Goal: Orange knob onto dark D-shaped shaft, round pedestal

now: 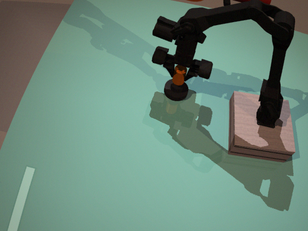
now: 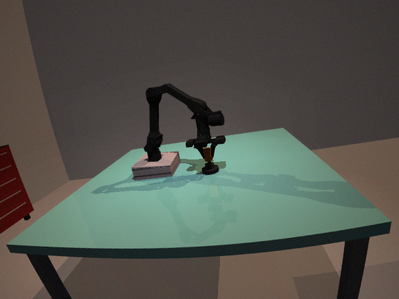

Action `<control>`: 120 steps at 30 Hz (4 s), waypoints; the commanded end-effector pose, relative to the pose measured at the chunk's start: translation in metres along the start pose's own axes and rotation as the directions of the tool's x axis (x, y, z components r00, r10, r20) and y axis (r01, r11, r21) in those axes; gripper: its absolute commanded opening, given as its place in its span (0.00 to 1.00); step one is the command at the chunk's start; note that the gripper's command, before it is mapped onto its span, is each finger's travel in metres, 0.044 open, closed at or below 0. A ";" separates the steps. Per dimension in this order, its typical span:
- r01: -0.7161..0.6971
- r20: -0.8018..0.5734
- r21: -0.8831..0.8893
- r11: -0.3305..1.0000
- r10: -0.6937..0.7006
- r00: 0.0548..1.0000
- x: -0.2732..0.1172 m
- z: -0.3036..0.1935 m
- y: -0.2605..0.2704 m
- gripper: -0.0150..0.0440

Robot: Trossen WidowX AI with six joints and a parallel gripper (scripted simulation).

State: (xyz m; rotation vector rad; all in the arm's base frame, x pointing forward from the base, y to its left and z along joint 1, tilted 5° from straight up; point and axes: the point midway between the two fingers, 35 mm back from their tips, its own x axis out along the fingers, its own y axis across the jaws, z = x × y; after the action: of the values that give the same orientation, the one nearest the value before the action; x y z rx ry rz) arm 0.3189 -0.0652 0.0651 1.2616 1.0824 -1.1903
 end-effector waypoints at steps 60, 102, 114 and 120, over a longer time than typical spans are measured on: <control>0.001 0.001 0.401 0.916 -0.002 1.000 -0.005 0.000 -0.002 0.25; 0.001 0.001 0.411 0.912 -0.002 1.000 -0.003 0.000 -0.002 0.25; 0.001 0.001 0.591 0.806 -0.001 1.000 -0.003 0.000 0.002 0.25; 0.001 0.001 0.591 0.806 -0.001 1.000 -0.001 0.000 0.001 0.25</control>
State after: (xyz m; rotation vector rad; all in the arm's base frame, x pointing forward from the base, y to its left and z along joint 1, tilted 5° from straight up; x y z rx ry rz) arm 0.3192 -0.0650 0.0672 1.7250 0.7245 -1.5991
